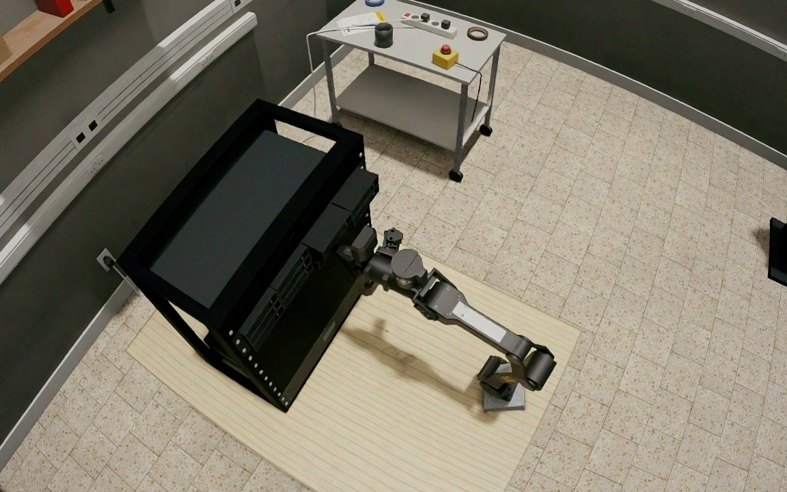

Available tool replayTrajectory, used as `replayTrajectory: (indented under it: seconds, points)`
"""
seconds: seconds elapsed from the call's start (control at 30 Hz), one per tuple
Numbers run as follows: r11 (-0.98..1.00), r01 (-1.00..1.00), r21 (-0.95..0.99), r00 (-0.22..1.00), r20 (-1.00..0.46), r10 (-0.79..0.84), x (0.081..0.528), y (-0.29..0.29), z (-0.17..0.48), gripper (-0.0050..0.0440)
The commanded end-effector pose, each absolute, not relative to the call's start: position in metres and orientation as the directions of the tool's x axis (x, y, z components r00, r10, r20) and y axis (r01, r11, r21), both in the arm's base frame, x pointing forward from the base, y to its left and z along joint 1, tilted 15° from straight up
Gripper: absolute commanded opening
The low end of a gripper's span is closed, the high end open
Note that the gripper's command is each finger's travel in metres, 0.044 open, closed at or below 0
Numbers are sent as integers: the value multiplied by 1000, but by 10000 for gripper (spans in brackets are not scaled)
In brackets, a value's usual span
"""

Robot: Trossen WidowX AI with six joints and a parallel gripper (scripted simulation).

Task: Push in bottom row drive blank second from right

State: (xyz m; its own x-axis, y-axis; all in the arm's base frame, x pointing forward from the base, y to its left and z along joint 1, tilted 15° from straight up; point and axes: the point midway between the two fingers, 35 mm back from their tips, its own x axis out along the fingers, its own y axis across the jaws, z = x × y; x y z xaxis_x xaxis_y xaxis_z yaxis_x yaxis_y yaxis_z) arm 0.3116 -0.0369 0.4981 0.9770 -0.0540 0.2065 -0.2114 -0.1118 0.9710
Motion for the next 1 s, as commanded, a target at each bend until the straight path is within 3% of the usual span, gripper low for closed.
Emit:
replayTrajectory:
  seconds: [0.0, 0.97]
  points:
    - [-105, -237, 966, 971, 233, -50, 310, -35, 509, -50]
    - [-105, -237, 966, 971, 233, -50, 312, -35, 510, -50]
